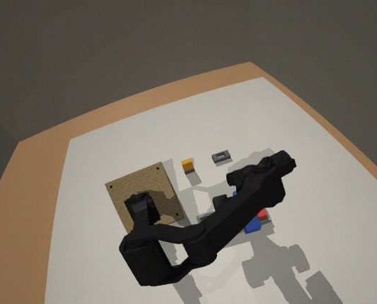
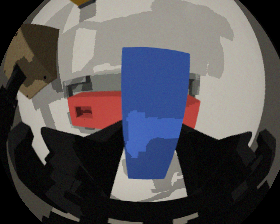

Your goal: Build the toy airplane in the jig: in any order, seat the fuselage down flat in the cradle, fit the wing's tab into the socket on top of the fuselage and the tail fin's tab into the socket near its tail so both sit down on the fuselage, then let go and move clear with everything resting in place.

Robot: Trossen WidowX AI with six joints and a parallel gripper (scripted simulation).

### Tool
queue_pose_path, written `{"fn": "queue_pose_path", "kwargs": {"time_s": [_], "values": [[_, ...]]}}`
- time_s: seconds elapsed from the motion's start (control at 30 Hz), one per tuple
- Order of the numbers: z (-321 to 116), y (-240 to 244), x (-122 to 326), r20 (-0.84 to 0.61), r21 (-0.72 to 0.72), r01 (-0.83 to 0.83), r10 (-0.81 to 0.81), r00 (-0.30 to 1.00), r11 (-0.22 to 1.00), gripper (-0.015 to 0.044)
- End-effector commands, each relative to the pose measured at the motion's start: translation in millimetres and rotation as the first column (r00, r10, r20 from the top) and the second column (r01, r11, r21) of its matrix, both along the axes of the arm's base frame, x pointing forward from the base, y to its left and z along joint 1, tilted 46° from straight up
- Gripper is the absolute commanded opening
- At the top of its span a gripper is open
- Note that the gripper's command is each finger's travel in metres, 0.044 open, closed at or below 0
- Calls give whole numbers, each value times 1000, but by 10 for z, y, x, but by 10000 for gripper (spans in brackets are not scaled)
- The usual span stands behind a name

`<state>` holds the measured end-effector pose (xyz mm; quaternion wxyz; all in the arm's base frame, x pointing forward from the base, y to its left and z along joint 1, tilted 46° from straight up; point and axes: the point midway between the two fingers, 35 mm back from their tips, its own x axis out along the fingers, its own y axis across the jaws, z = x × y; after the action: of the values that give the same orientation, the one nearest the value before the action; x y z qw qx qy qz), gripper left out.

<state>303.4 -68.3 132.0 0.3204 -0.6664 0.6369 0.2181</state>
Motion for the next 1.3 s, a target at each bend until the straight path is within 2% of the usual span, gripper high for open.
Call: {"fn": "queue_pose_path", "kwargs": {"time_s": [0.0,0.2,0.43,0.67,0.83,0.93,1.0,1.1,1.27], "values": [[3,0,0,1,0,1,-1,1000,1000,288],[3,0,0,1,0,1,-1,1000,1000,440],[18,18,2,1,1,1,-1,1000,1000,440],[568,597,-73,-4,-1,-3,3,1000,1000,440],[574,627,-50,-4,-2,-3,3,1000,1000,440],[574,626,-49,102,17,101,-102,990,995,440],[575,624,-49,237,60,234,-241,941,970,440],[575,621,-47,415,155,409,-435,799,899,440],[575,617,-45,609,377,599,-676,414,706,440]]}}
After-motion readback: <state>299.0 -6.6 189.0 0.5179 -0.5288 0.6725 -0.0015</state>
